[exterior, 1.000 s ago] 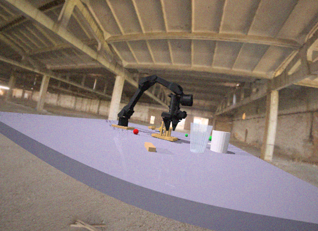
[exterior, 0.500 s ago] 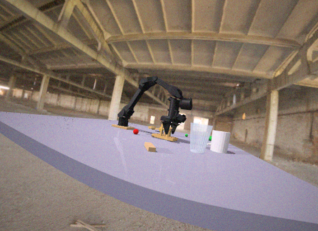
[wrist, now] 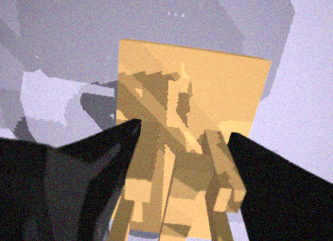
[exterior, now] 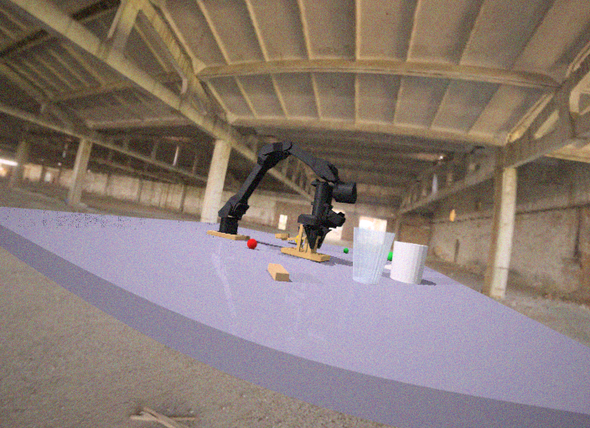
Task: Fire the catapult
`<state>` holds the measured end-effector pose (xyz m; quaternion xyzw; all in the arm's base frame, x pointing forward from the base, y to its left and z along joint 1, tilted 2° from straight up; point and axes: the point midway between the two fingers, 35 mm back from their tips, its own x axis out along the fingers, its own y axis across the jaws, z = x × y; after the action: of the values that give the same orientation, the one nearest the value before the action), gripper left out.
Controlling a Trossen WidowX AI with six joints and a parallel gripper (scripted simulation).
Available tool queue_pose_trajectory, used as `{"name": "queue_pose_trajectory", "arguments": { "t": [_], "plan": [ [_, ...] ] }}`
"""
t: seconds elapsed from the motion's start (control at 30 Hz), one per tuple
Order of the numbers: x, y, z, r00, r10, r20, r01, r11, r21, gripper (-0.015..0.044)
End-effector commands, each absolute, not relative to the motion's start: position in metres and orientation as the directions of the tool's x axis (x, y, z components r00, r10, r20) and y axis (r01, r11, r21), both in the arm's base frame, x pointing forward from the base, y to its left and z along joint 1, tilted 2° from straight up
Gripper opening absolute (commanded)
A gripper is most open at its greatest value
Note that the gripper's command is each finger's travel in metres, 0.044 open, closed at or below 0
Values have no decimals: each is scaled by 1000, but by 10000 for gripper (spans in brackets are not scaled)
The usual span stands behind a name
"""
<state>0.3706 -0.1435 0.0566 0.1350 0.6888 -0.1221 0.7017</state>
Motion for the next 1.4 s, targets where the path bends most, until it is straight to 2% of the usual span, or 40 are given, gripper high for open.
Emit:
{"name": "queue_pose_trajectory", "arguments": {
  "t": [0.0, 0.1, 0.13, 1.37],
  "plan": [
    [371, -144, 59, 22, 14, -1000, 358, 934, 20, 85],
    [371, -145, 88, 22, 14, -1000, 357, 934, 21, 6],
    [370, -145, 98, 21, 14, -1000, 357, 934, 21, 0],
    [372, -143, 56, 20, 18, -1000, 354, 935, 23, 0]
  ]
}}
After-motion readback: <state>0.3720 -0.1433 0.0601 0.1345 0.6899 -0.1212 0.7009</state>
